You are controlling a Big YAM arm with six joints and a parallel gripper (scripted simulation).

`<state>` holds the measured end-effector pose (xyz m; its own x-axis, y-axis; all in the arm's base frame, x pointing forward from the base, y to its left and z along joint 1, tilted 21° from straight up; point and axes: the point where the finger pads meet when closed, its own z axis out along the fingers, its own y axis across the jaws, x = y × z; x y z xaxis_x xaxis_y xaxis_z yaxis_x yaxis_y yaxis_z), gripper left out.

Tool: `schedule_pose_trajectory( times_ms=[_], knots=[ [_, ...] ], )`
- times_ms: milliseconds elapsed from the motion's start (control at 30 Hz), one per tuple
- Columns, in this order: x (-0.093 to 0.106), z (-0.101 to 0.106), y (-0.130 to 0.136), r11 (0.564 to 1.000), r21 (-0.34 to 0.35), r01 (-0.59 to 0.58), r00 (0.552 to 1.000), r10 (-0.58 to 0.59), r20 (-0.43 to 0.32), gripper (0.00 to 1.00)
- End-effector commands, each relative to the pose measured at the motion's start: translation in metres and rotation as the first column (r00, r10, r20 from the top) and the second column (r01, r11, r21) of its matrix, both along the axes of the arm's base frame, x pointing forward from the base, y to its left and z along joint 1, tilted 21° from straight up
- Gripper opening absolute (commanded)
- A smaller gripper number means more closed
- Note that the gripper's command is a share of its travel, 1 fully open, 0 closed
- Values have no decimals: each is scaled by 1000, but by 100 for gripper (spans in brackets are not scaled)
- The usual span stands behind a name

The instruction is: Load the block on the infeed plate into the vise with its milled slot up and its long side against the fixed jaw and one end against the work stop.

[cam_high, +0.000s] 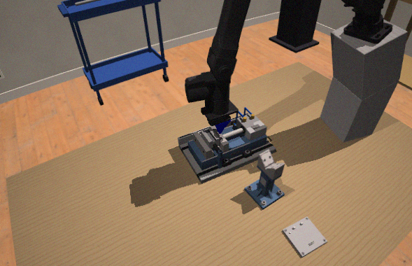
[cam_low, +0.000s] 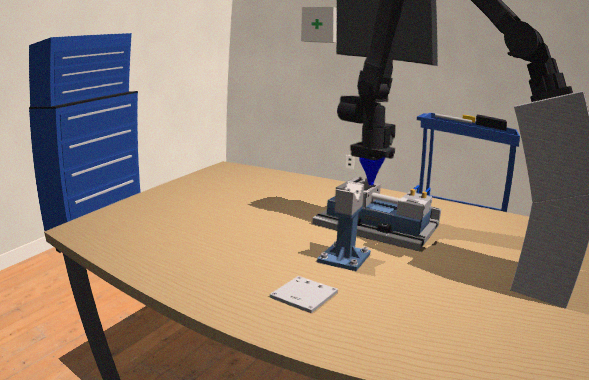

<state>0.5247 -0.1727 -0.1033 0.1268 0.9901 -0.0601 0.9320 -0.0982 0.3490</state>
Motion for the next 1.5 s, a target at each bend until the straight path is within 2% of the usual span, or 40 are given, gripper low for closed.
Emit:
schedule_pose_trajectory(
  times_ms=[0, 1467],
  knots=[
    [16, 6, -4, 1000, -9, -1, 999, 1, 34, 0],
    [22, 8, 2, 1000, -1, -3, 1000, 3, 14, 0]
  ],
)
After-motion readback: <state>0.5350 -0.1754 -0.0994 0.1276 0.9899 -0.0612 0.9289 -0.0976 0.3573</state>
